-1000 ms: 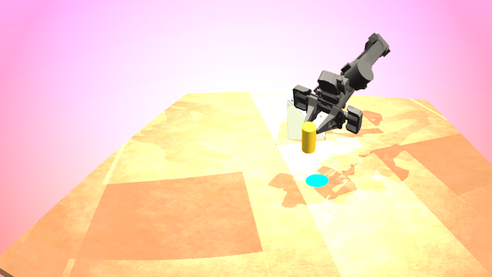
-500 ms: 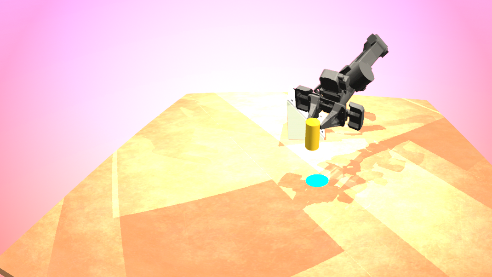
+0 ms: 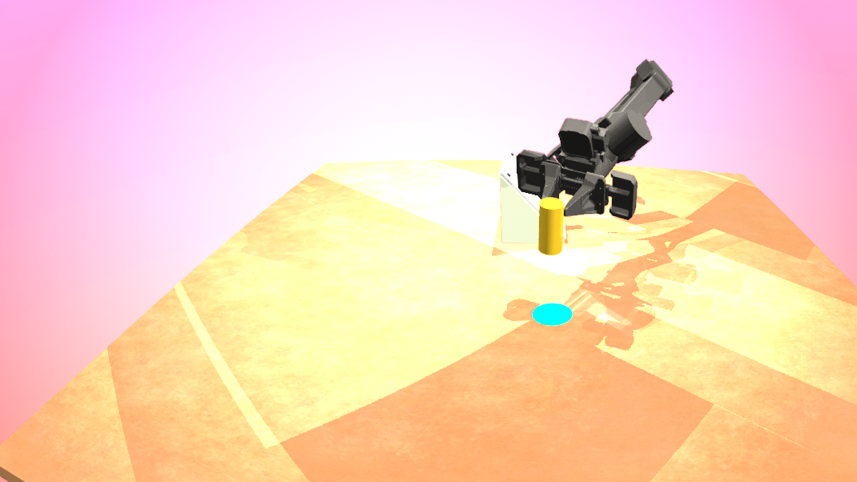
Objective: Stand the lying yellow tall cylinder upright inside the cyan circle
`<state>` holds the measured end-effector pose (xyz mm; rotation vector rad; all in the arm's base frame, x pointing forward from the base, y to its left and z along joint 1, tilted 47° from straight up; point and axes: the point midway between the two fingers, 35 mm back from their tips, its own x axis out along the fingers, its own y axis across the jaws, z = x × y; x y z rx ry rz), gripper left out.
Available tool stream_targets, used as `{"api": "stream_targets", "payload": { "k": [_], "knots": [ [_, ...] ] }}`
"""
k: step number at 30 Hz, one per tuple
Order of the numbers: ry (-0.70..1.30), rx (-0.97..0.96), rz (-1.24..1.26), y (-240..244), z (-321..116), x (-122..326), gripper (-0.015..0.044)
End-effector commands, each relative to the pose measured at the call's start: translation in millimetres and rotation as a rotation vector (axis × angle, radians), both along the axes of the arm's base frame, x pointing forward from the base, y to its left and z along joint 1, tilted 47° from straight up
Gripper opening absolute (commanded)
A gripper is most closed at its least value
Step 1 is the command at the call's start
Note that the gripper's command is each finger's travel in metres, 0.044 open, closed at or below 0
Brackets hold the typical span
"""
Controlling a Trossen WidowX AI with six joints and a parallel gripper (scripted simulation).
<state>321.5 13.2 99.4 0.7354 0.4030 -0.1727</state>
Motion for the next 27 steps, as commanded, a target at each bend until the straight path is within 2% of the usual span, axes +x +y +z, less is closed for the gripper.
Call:
{"api": "stream_targets", "payload": {
  "k": [1,27],
  "knots": [
    [-0.022,0.015,-0.017,-0.5,-0.7,-5.4,0.0105],
    [-0.073,0.040,-0.040,0.1,2.5,-11.0,0.0105]
  ]
}}
